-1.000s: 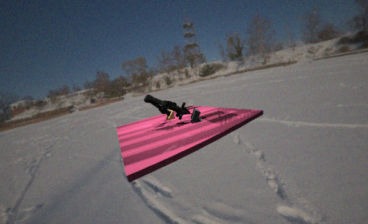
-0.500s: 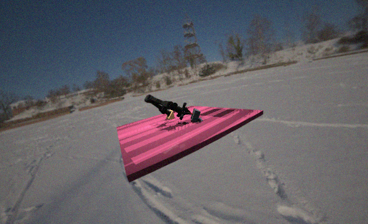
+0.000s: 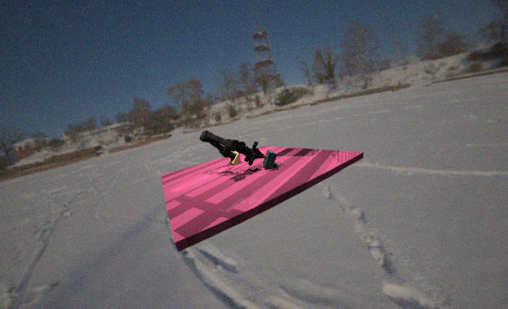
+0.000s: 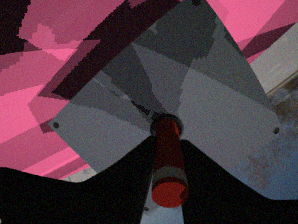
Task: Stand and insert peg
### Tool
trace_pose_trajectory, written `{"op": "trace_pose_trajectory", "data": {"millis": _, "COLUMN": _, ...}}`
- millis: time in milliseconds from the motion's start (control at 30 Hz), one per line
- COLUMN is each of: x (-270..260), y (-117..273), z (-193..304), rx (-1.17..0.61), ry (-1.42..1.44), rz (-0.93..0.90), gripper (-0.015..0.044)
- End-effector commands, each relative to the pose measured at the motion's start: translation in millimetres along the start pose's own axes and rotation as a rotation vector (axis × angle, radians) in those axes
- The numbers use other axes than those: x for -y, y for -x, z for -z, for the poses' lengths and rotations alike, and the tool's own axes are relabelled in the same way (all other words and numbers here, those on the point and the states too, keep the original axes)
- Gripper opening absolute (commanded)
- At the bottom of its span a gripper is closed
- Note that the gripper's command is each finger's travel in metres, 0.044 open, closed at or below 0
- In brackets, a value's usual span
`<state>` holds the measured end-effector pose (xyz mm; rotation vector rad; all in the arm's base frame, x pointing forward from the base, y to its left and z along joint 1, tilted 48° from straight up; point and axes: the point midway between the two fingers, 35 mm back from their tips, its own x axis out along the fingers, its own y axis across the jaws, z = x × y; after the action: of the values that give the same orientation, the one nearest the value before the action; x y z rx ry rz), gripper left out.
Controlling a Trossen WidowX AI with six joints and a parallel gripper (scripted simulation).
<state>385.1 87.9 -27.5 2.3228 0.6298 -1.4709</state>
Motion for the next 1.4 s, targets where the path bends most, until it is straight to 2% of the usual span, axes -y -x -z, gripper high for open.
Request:
{"op": "trace_pose_trajectory", "data": {"millis": 0, "x": 0.0, "y": 0.1, "z": 0.0, "rx": 0.0, "ry": 0.0, "rz": 0.0, "gripper": 0.0}}
{"op": "trace_pose_trajectory", "data": {"millis": 67, "x": 0.0, "y": 0.1, "z": 0.0, "rx": 0.0, "ry": 0.0, "rz": 0.0, "gripper": 0.0}}
{"op": "trace_pose_trajectory", "data": {"millis": 633, "x": -0.2, "y": 3.6, "z": 0.4, "rx": 0.0, "ry": 0.0, "rz": 0.0, "gripper": 0.044}}
{"op": "trace_pose_trajectory", "data": {"millis": 1367, "x": -2.1, "y": 35.3, "z": 3.8, "rx": -0.001, "ry": -0.002, "rz": 0.0, "gripper": 0.044}}
